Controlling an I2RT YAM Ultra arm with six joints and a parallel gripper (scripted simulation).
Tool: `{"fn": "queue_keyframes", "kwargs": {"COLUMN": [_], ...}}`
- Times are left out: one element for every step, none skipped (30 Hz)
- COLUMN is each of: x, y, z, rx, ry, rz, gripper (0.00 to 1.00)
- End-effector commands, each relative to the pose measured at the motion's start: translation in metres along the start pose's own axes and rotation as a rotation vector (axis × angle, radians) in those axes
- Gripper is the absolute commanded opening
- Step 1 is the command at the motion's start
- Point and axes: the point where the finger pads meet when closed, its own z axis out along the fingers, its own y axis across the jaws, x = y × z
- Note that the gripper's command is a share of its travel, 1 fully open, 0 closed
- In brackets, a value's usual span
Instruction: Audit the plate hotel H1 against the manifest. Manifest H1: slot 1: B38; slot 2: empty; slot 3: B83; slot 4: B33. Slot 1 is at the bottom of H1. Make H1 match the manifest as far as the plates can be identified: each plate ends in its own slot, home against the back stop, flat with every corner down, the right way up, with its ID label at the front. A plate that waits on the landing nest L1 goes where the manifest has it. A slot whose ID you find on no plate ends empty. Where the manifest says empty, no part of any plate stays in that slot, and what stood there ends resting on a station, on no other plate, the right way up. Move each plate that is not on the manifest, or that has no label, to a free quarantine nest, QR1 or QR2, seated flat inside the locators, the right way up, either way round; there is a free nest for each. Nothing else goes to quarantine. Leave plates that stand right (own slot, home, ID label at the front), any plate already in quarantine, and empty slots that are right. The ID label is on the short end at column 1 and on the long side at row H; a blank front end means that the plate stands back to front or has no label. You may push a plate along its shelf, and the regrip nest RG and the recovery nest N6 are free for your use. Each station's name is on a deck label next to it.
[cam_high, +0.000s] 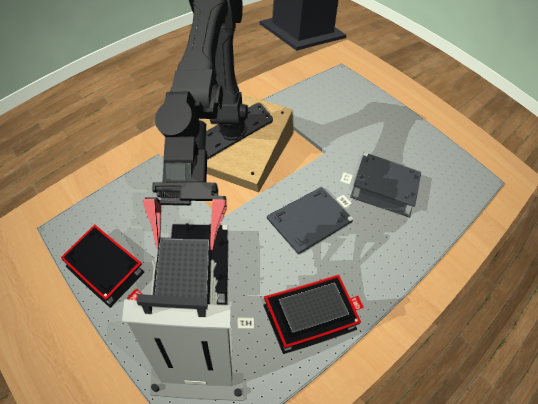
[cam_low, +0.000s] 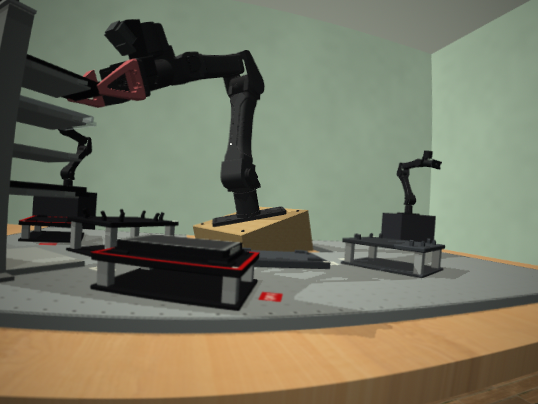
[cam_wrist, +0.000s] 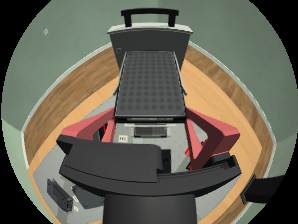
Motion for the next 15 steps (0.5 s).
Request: {"fn": "queue_keyframes", "kwargs": {"x": [-0.004,-0.004,-0.003,-0.002,-0.002,-0.001,0.000,0.000,0.001,0.002,0.002,0.003,0.003,0.003,0.004], "y": [0.000,0.000,0.000,0.000,0.000,0.000,0.000,0.000,0.000,0.000,0.000,0.000,0.000,0.000,0.000], "z": [-0.006,-0.007,-0.008,-0.010,-0.011,-0.012,-0.013,-0.014,-0.015,-0.016,-0.018,-0.019,-0.019,-0.019,-0.020], "rx": [0.001,0.001,0.001,0.001,0.001,0.001,0.001,0.001,0.001,0.001,0.001,0.001,0.001,0.001,0.001], "ry": [-0.015,-0.015,-0.015,-0.015,-0.015,-0.015,-0.015,-0.015,-0.015,-0.015,-0.015,-0.015,-0.015,-0.015,-0.015], "rz": [-0.001,-0.001,-0.001,-0.001,-0.001,-0.001,-0.001,-0.001,-0.001,-0.001,-0.001,-0.001,-0.001,-0.001,-0.001], "gripper": [0.86,0.86,0.86,0.86,0.86,0.86,0.86,0.86,0.86,0.86,0.86,0.86,0.86,0.86,0.86]}}
